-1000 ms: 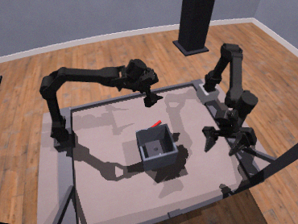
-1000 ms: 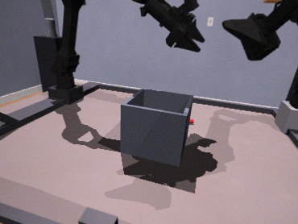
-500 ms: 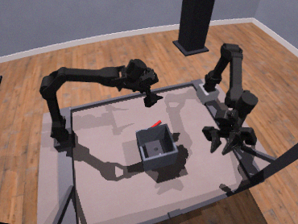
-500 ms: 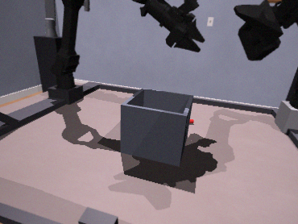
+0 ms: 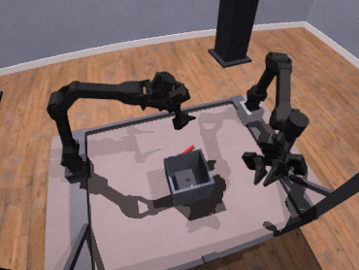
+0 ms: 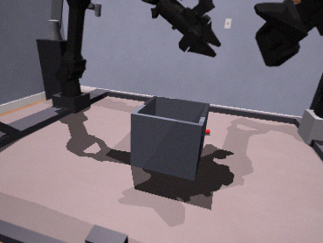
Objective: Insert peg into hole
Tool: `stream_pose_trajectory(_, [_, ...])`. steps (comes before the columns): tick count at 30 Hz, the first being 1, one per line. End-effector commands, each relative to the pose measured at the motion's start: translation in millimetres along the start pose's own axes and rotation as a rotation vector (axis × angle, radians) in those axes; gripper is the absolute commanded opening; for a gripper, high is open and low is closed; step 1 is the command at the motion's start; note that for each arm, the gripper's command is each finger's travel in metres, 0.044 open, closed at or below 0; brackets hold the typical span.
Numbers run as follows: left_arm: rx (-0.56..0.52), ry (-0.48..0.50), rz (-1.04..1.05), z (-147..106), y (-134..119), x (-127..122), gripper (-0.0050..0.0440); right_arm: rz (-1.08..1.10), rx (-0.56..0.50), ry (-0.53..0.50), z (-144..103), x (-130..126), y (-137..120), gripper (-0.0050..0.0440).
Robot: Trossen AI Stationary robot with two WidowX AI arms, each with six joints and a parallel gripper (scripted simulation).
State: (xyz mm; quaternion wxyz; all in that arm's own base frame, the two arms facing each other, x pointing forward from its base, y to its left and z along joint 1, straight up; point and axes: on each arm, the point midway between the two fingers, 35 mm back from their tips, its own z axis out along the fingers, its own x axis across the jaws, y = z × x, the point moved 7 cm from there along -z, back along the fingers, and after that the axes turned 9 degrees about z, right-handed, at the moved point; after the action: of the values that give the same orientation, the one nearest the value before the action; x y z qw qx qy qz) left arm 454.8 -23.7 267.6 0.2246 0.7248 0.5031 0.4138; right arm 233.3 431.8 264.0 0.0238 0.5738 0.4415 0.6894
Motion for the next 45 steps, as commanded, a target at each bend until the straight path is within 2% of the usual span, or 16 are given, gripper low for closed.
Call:
stream_pose_trajectory(1, [-0.072, 0.02, -0.028, -27, 8, 10, 0.044, -0.04, -0.023, -0.006, 2, -12, 24, 0.0125])
stream_pose_trajectory(7, [-0.153, 0.038, -0.069, -57, 4, 17, 0.044, -0.169, -0.014, -0.056, 12, -59, 53, 0.0125])
stream_pose_trajectory(9, [-0.153, 0.038, -0.069, -57, 4, 17, 0.044, -0.169, -0.014, -0.056, 12, -59, 53, 0.0125])
stream_pose_trajectory(10, [-0.169, 0.04, -0.077, -63, 3, 17, 0.044, -0.196, -0.01, -0.068, 14, -69, 58, 0.0125])
stream_pose_trajectory(11, [-0.173, 0.043, -0.077, -61, 6, 18, 0.044, -0.187, -0.016, -0.046, 13, -61, 59, 0.0125])
stream_pose_trajectory(17, [-0.247, 0.052, -0.117, -90, -8, 20, 0.044, -0.327, 0.022, -0.13, 15, -122, 85, 0.0125])
stream_pose_trajectory(24, [-0.365, 0.07, -0.167, -128, -22, 23, 0.044, -0.477, 0.062, -0.193, 3, -186, 121, 0.0125])
stream_pose_trajectory(26, [-0.365, 0.07, -0.167, -128, -22, 23, 0.044, -0.477, 0.062, -0.193, 3, -186, 121, 0.0125])
stream_pose_trajectory(27, [-0.381, 0.072, -0.173, -133, -25, 22, 0.044, -0.497, 0.069, -0.203, 1, -194, 125, 0.0125])
stream_pose_trajectory(28, [-0.382, 0.075, -0.171, -130, -19, 24, 0.044, -0.487, 0.053, -0.175, 4, -182, 126, 0.0125])
stream_pose_trajectory(34, [-0.456, 0.08, -0.205, -156, -42, 20, 0.044, -0.589, 0.13, -0.269, -20, -246, 144, 0.0125])
stream_pose_trajectory(41, [-0.586, 0.093, -0.248, -188, -67, 15, 0.044, -0.708, 0.188, -0.315, -58, -302, 171, 0.0125])
stream_pose_trajectory(44, [-0.604, 0.095, -0.254, -192, -70, 15, 0.044, -0.723, 0.197, -0.321, -65, -309, 174, 0.0125])
stream_pose_trajectory(45, [-0.608, 0.097, -0.253, -192, -66, 16, 0.044, -0.726, 0.182, -0.304, -60, -303, 176, 0.0125])
